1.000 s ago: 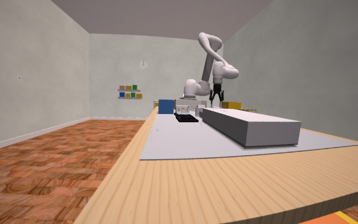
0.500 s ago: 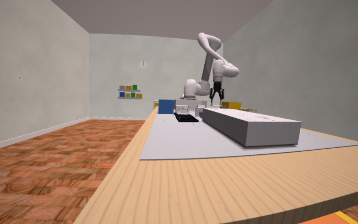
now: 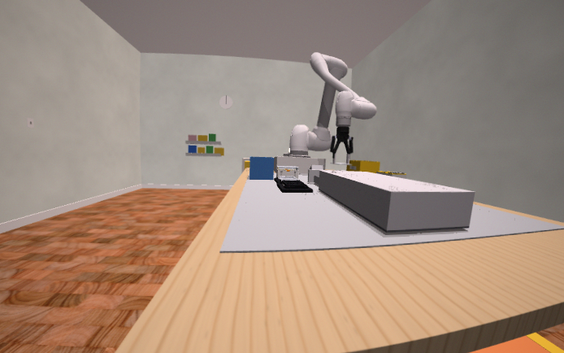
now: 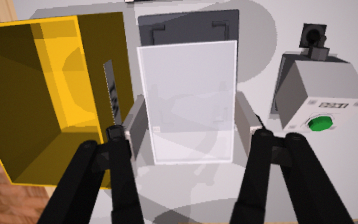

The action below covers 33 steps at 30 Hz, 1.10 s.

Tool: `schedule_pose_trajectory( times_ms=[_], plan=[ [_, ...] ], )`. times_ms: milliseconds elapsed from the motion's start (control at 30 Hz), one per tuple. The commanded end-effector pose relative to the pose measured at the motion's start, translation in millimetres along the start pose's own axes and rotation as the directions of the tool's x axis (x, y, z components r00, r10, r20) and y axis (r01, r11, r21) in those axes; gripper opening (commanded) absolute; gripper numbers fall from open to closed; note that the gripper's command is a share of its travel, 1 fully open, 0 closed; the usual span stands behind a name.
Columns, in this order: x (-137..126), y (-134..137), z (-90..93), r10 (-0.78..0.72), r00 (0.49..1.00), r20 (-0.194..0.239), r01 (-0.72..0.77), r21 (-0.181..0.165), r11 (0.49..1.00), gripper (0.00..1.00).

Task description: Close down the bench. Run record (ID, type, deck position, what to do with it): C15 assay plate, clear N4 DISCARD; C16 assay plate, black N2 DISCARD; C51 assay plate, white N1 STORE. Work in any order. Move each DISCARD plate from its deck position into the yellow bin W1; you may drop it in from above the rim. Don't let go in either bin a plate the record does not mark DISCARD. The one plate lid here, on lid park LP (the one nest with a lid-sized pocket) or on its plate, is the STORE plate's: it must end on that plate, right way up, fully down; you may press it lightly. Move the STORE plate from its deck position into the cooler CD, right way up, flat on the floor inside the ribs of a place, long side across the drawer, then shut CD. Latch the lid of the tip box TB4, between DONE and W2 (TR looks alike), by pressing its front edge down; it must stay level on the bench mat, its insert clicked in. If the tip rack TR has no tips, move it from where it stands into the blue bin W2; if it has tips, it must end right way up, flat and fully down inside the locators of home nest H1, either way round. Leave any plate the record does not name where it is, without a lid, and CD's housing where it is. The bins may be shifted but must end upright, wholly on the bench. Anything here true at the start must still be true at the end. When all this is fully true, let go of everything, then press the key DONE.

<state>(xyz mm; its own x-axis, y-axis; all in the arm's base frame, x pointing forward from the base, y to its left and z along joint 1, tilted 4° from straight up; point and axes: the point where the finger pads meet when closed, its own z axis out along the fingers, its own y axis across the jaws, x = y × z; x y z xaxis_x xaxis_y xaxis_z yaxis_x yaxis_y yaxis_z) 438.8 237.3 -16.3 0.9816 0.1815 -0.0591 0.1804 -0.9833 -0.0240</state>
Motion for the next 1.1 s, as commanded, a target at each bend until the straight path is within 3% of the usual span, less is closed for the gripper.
schedule_pose_trajectory(
  times_ms=[0, 1067],
  plan=[
    [2, 1, -7.4, 0.002, 1.000, -0.003, -0.002, -0.001, 1.000, 0.00],
    [2, 1, -44.7, 0.002, 1.000, -0.003, -0.002, -0.001, 1.000, 0.00]
  ],
)
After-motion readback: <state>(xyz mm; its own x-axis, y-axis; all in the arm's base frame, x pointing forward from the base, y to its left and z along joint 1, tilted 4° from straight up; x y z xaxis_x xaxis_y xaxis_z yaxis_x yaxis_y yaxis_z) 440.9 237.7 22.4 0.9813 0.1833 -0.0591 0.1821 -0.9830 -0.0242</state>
